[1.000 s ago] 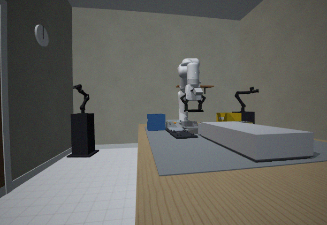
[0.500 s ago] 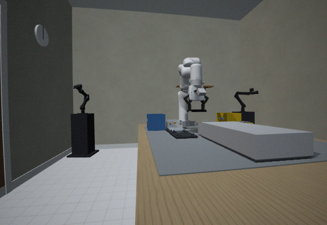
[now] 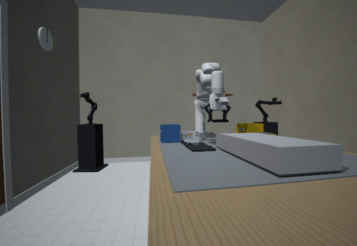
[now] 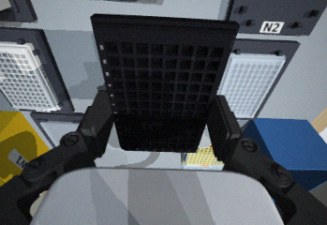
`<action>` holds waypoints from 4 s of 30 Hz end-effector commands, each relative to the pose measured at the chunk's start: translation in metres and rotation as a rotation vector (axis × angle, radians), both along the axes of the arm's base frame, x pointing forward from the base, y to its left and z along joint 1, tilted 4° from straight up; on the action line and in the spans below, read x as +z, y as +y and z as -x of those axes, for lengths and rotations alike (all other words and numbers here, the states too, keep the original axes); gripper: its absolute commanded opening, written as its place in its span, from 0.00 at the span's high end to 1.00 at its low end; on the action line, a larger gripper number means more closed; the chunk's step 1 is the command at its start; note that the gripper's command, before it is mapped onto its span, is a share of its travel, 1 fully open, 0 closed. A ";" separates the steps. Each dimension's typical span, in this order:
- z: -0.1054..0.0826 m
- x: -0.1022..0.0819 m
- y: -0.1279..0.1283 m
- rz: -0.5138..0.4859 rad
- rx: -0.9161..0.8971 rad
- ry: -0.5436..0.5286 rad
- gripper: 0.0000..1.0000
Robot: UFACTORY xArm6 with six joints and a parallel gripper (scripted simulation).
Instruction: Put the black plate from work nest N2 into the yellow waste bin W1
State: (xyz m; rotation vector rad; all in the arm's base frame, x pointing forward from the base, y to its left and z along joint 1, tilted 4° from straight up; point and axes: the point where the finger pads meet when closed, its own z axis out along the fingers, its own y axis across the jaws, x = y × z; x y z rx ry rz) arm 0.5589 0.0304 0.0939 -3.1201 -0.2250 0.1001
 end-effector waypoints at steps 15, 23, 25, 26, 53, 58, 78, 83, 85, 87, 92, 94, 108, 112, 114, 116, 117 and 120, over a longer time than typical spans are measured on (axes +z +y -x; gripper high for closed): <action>0.031 0.005 0.035 0.000 0.000 -0.007 1.00; 0.045 0.006 0.050 -0.001 0.000 -0.007 1.00; 0.047 0.006 0.052 -0.001 0.000 -0.007 1.00; 0.047 0.006 0.052 -0.001 0.000 -0.007 1.00; 0.093 0.009 0.101 -0.001 0.000 -0.006 1.00; 0.102 0.009 0.111 -0.001 0.000 -0.006 1.00; 0.131 0.011 0.142 -0.001 0.000 -0.006 1.00; 0.140 0.012 0.152 -0.002 0.000 -0.006 1.00; 0.143 0.012 0.156 -0.002 0.000 -0.006 1.00; 0.147 0.012 0.160 -0.002 0.000 -0.006 1.00; 0.156 0.013 0.170 -0.002 0.000 -0.006 1.00; 0.156 0.013 0.170 -0.002 0.000 -0.006 1.00; 0.182 0.015 0.197 -0.002 0.000 -0.006 1.00; 0.185 0.015 0.201 -0.002 0.000 -0.006 1.00; 0.189 0.015 0.205 -0.002 0.000 -0.005 1.00; 0.193 0.016 0.209 -0.002 0.000 -0.005 1.00; 0.194 0.016 0.211 -0.002 0.000 -0.005 1.00; 0.200 0.016 0.217 -0.002 0.000 -0.005 1.00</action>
